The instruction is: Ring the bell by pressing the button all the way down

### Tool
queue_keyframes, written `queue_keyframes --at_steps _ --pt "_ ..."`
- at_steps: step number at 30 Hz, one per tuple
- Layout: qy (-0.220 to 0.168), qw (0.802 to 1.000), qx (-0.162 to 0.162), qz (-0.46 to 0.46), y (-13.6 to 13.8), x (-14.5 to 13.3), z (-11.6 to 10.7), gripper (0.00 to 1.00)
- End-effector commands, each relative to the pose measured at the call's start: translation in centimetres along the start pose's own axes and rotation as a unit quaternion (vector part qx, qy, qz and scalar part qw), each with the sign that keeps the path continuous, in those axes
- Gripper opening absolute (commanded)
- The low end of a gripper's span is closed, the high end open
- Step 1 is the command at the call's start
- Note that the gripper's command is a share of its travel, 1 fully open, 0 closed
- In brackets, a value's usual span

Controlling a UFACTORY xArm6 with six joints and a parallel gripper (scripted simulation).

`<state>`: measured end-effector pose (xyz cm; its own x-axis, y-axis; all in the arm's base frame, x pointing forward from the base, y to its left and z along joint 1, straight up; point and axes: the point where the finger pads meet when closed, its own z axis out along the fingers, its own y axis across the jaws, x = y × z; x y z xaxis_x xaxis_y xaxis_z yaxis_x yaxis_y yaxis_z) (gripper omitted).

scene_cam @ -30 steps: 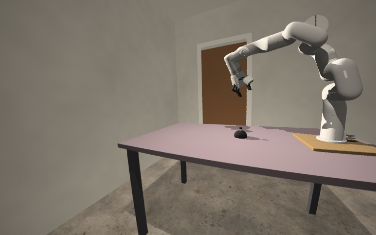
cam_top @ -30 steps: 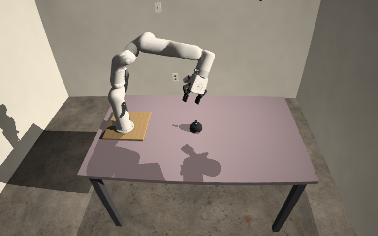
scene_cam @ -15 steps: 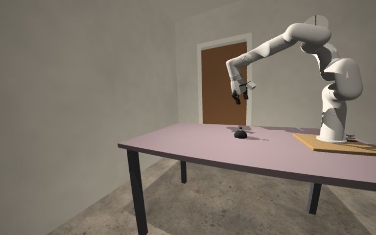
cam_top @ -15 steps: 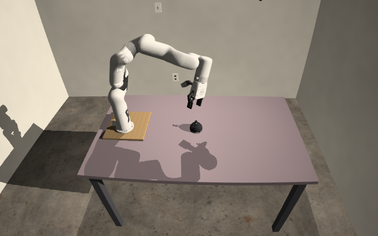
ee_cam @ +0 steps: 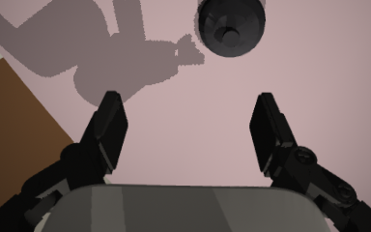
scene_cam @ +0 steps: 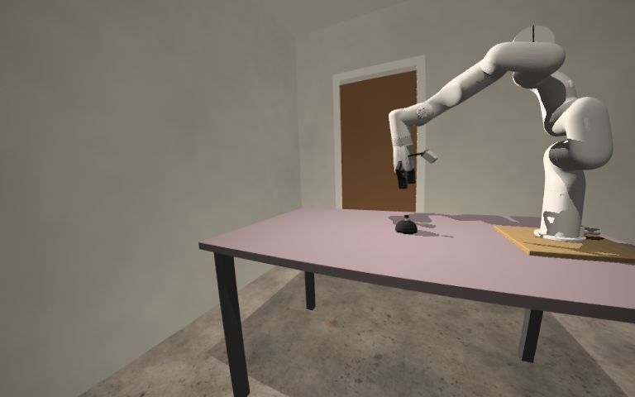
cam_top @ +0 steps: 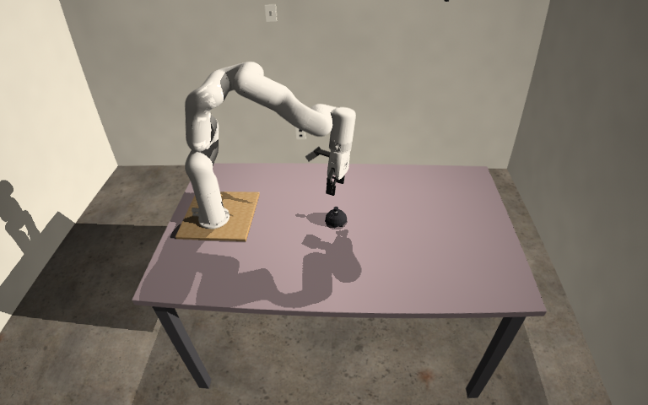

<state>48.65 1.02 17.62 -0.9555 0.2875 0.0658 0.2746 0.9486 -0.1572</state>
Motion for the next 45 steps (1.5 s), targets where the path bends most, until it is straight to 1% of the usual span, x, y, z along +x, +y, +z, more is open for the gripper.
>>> queue_keyframes --at_steps 1,3,5,6,17,18,45 --pt "-0.022 0.998 -0.043 -0.051 1.7 0.1 1.5 1.0" --pt "-0.035 0.994 -0.063 -0.079 2.5 0.4 2.5 1.0" --pt "-0.035 0.994 -0.064 -0.08 2.6 0.4 2.5 1.0" --pt "-0.039 0.993 -0.07 -0.088 2.8 0.5 2.8 1.0" --pt "-0.043 0.992 -0.074 -0.094 3.0 0.5 3.1 1.0" --pt "-0.043 0.992 -0.074 -0.094 3.0 0.5 3.1 0.0" --pt "-0.043 0.992 -0.074 -0.094 3.0 0.5 3.1 0.0"
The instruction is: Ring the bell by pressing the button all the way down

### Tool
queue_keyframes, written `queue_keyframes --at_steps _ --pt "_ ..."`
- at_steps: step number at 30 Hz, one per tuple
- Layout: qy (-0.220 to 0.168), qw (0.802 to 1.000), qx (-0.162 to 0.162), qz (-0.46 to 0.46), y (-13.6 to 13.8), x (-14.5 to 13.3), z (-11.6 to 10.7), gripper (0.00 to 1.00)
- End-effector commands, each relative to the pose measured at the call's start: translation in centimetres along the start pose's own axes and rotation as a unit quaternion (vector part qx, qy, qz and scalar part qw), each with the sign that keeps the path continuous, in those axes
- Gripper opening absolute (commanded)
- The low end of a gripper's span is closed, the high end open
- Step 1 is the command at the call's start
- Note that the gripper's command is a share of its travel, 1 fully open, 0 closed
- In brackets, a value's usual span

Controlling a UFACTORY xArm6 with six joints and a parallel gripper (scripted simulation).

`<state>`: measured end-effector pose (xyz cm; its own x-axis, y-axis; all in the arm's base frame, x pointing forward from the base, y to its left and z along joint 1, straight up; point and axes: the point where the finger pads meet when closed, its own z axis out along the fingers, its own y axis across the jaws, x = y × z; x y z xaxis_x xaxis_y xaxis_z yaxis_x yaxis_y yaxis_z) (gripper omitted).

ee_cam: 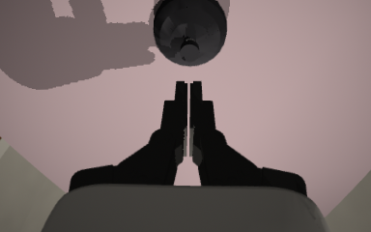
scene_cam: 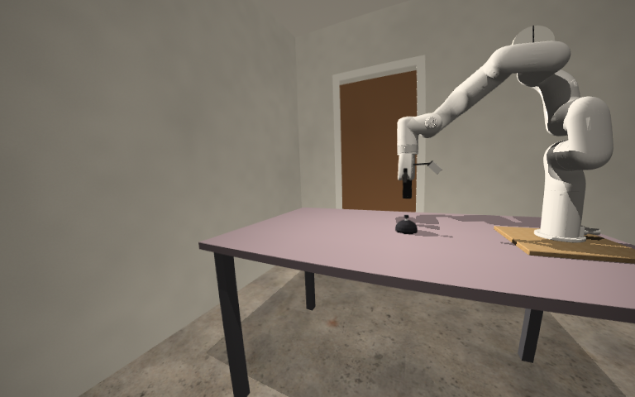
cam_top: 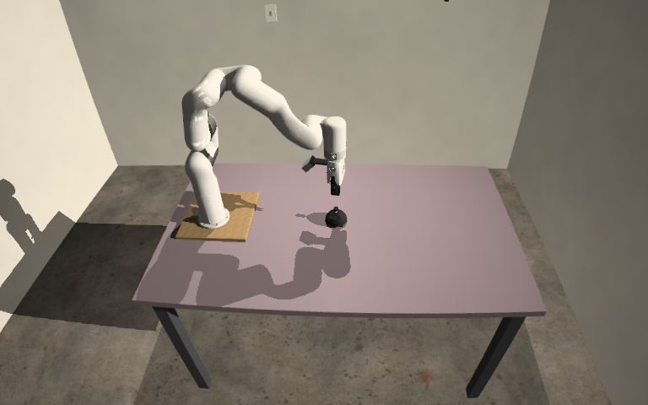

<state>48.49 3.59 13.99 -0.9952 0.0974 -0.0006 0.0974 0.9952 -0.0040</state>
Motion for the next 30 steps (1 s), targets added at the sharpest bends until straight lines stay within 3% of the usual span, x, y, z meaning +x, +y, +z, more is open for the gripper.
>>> queue_keyframes --at_steps 1,30 --pt "-0.002 1.0 0.0 0.0 0.02 -0.13 -0.18 0.0" --pt "0.0 1.0 -0.001 -0.001 0.02 -0.14 0.25 0.0"
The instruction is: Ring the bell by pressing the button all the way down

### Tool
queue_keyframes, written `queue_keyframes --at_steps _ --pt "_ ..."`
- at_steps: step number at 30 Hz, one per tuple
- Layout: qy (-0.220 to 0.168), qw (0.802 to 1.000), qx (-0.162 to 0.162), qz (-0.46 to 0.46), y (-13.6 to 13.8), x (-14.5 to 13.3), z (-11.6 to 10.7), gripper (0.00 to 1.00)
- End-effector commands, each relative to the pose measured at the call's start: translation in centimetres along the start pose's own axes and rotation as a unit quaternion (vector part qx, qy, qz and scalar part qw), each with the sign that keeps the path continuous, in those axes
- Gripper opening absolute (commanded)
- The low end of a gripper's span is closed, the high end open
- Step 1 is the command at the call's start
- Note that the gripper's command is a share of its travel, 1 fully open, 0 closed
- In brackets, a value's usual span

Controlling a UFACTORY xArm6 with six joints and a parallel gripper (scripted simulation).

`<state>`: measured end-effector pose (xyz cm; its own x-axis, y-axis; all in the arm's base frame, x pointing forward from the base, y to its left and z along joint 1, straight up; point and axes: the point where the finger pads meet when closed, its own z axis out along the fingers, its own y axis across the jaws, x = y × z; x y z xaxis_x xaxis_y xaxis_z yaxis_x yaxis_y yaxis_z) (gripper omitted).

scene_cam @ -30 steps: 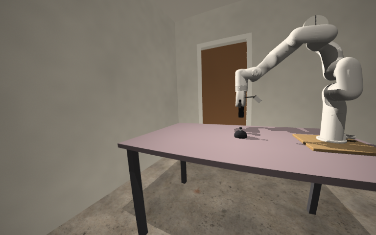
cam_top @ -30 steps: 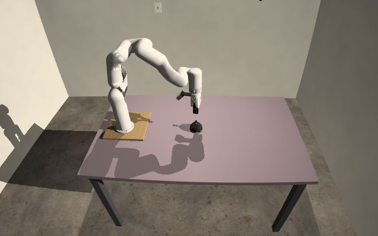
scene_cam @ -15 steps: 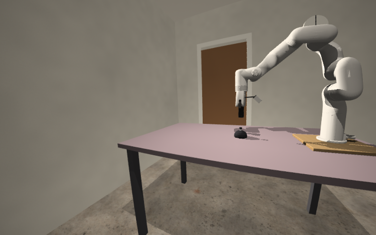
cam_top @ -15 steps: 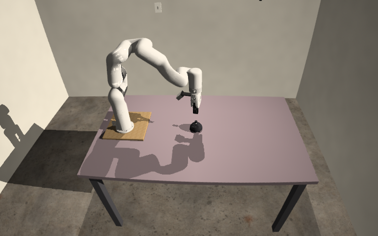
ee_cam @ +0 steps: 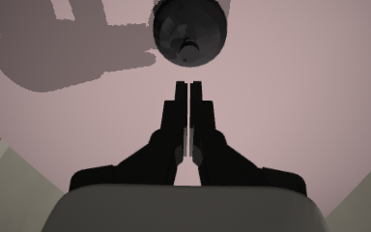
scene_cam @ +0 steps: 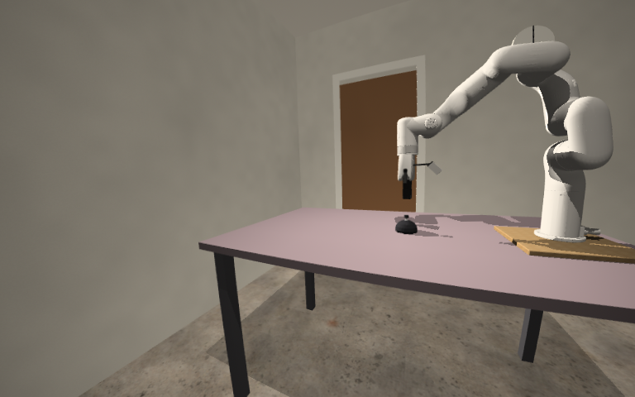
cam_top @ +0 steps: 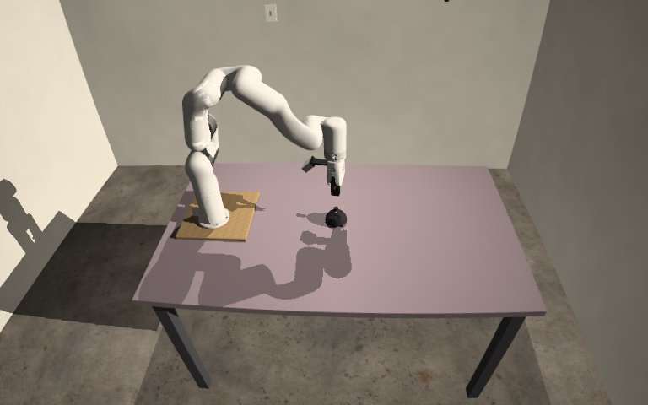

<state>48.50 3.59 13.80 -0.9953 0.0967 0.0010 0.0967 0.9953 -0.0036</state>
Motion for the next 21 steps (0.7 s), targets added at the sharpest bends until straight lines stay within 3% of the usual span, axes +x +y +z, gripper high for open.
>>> queue_keyframes --at_steps 1,21 --pt "-0.001 1.0 -0.001 0.0 0.0 -0.1 0.1 0.0" --pt "-0.001 1.0 -0.001 0.0 0.0 -0.2 2.7 0.0"
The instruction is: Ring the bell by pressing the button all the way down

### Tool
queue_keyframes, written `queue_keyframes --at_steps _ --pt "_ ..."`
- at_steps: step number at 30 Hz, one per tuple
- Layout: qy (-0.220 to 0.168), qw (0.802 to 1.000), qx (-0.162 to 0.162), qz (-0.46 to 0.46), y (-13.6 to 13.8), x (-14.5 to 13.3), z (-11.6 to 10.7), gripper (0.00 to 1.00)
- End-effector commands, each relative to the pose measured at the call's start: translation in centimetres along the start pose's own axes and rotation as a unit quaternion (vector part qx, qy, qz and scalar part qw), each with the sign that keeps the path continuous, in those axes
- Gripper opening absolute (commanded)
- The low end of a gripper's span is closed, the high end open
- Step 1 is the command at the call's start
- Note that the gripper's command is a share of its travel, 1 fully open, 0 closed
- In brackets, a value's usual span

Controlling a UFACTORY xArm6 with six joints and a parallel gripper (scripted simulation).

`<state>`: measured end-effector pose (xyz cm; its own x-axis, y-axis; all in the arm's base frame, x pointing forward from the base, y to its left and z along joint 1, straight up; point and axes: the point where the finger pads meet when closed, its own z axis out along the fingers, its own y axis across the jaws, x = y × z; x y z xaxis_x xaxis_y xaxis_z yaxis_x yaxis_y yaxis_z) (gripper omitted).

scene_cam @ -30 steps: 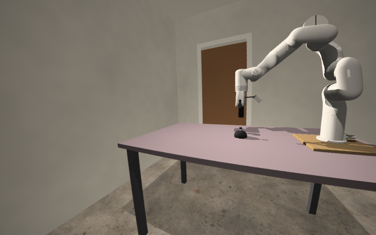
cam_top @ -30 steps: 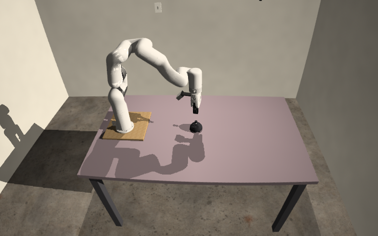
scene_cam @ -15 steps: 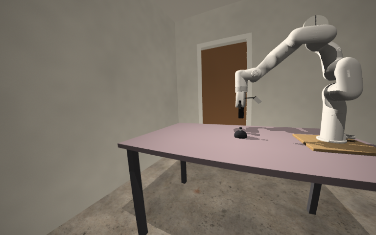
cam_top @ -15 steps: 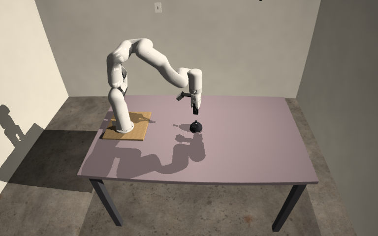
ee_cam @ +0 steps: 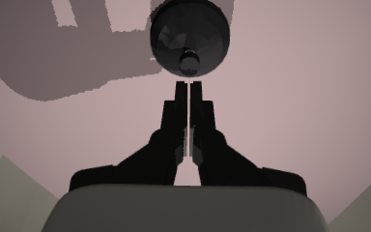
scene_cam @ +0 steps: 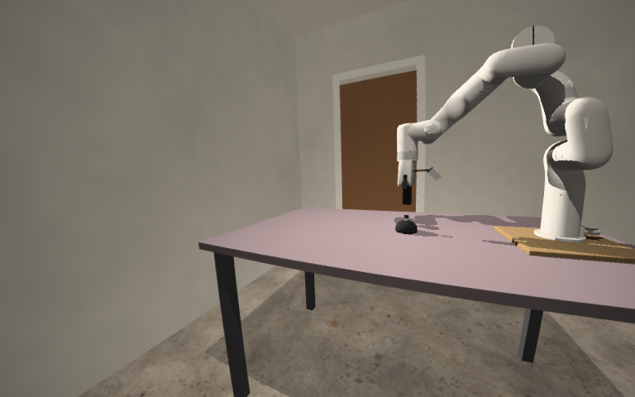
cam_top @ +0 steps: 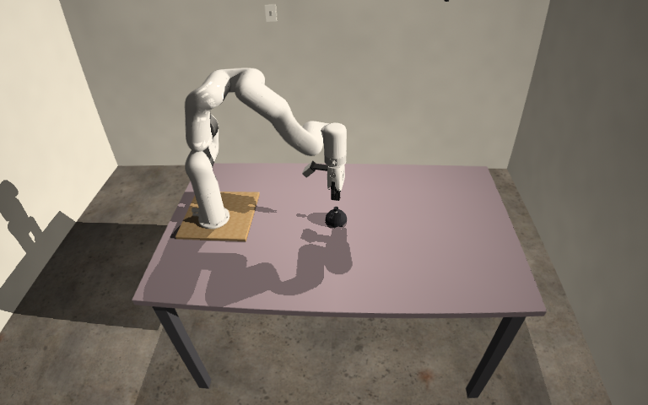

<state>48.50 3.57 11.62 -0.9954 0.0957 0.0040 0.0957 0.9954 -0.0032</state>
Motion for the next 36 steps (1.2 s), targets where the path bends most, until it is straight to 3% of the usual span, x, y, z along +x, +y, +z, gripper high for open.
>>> queue_keyframes --at_steps 1,12,36 --pt "-0.003 1.0 0.0 0.0 0.0 -0.2 0.7 0.0" --pt "-0.003 1.0 0.0 0.0 0.0 -0.2 2.5 0.0" --pt "-0.003 1.0 0.0 0.0 0.0 -0.3 3.5 0.0"
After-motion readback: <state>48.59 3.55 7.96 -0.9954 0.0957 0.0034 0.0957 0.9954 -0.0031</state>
